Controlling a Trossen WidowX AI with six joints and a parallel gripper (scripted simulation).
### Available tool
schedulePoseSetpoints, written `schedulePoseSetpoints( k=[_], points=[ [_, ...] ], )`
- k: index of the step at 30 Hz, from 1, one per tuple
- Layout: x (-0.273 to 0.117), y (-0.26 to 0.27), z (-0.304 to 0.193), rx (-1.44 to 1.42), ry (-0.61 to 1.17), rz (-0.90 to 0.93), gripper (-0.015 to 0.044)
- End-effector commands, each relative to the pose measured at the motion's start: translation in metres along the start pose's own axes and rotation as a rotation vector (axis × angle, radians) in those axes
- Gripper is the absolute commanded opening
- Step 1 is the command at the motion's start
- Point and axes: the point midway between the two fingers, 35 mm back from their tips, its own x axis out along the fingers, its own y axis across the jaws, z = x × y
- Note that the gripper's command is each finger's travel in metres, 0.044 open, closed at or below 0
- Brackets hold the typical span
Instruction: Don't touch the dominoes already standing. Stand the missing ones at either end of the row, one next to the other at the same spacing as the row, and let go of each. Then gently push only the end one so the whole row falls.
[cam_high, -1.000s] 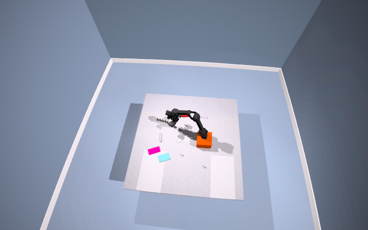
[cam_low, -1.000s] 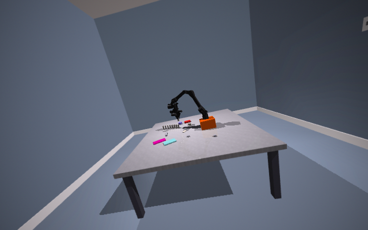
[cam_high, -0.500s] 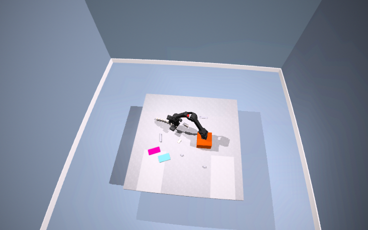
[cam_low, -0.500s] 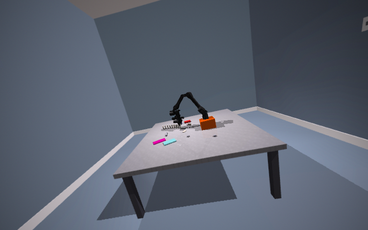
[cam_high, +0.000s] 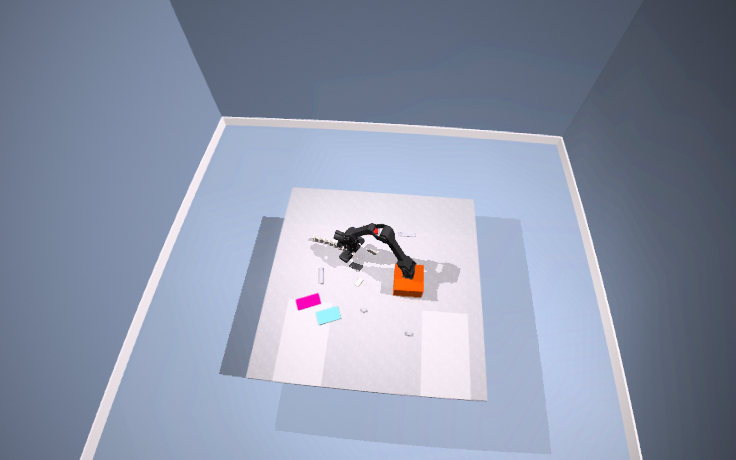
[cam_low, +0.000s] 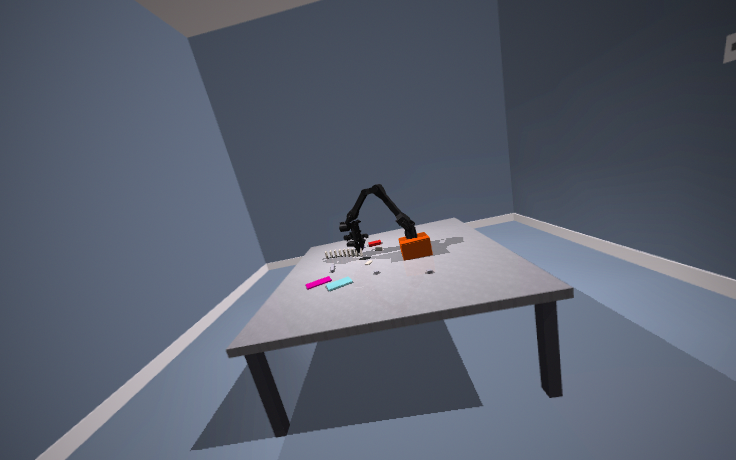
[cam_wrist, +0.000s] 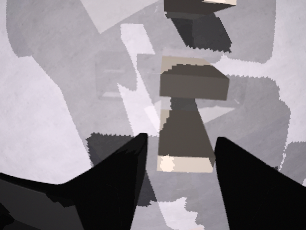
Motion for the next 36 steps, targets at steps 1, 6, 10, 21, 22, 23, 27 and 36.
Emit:
schedulePoseSetpoints(
  k=[1,6,10,21,22,23,27,36],
  points=[
    [0.000,0.000,0.000,-0.003,-0.001,0.003,0.0265],
    [0.000,0.000,0.000,-0.003,-0.001,0.003,0.0396],
    [0.000,0.000,0.000,-0.003,-0.001,0.003,0.0440],
    [-0.129,0.000,0.000,0.000,0.000,0.000,0.0440],
    [-0.129,0.000,0.000,0.000,0.000,0.000,0.0440],
    [-0.129,0.000,0.000,0.000,0.000,0.000,0.0440],
    [-0.129,0.000,0.000,0.000,0.000,0.000,0.0440],
    [-0.075,0.101,-0.075,-1.012,0.001,0.013,0.0440]
  ],
)
